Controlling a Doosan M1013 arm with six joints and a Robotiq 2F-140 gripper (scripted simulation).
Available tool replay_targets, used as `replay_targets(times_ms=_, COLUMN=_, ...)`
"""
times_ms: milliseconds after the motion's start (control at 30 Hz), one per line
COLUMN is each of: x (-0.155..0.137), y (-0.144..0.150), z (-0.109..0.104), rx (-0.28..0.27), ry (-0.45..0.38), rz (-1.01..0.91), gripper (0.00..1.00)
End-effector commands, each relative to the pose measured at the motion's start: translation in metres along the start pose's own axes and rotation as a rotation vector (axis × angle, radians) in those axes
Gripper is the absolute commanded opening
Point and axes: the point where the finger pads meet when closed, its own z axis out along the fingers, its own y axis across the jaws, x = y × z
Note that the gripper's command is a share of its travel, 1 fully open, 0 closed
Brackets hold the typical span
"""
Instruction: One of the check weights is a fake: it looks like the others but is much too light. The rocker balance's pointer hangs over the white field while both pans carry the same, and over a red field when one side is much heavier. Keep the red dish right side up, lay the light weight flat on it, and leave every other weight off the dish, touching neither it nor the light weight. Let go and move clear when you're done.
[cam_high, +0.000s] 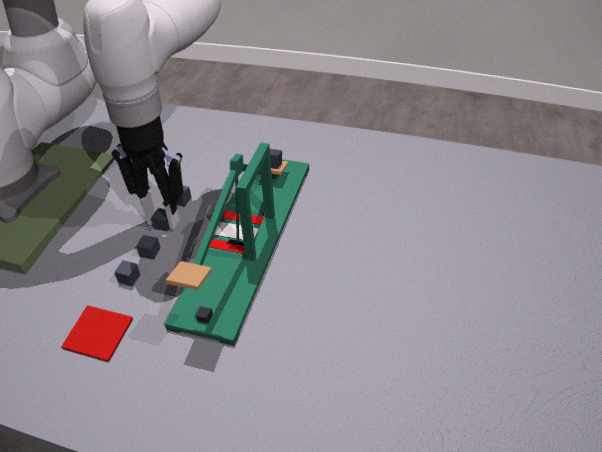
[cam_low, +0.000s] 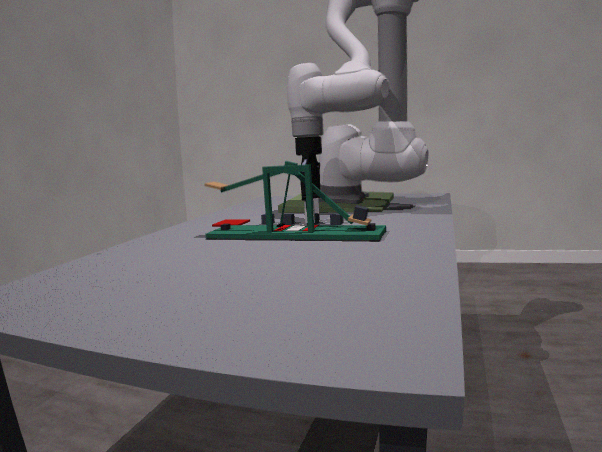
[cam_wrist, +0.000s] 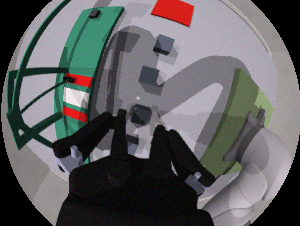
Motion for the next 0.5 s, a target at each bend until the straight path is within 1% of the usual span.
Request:
replay_targets(times_ms=0, x=0.0000, y=-0.0001, z=0.0038, rx=0.000, ry=0.000, rz=0.000, gripper=0.35)
replay_targets(times_ms=467, x=0.0000, y=-0.0001, z=0.0050, rx=0.000, ry=0.000, rz=0.000, gripper=0.35)
